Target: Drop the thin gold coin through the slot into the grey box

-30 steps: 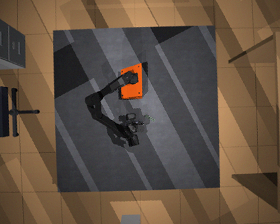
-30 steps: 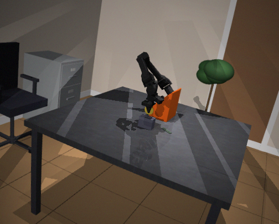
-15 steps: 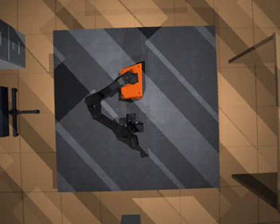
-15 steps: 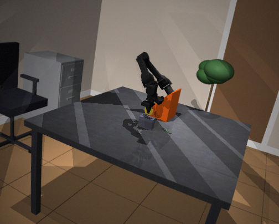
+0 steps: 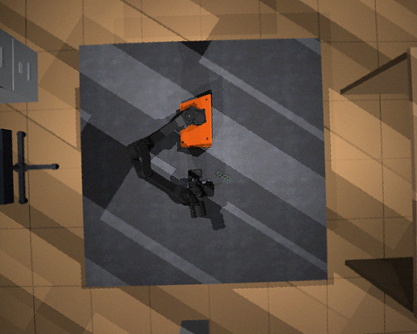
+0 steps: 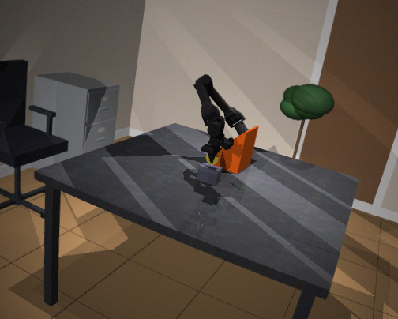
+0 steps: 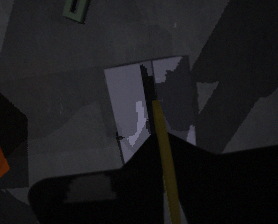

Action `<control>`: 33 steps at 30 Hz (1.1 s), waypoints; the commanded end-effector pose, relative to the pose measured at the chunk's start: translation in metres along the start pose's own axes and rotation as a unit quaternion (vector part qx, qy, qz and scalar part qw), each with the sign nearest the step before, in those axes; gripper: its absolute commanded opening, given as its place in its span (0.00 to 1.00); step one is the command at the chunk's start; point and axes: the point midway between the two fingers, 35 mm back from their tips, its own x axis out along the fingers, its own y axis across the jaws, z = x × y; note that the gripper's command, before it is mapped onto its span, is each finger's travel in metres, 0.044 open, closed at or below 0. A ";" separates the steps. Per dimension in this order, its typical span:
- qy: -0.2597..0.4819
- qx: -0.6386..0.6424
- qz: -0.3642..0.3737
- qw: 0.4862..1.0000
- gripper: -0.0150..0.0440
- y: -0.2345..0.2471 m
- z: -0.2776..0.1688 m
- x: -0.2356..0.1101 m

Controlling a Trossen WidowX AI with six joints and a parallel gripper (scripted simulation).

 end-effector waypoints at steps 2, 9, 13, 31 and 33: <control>0.002 -0.005 0.002 1.000 0.25 0.002 0.000 0.003; 0.002 -0.005 0.002 1.000 0.25 0.003 0.000 0.006; 0.002 -0.005 0.002 1.000 0.25 0.003 0.000 0.008; 0.000 0.000 0.000 1.000 0.53 0.001 0.000 0.009; 0.000 0.000 0.000 1.000 0.53 0.001 0.000 0.009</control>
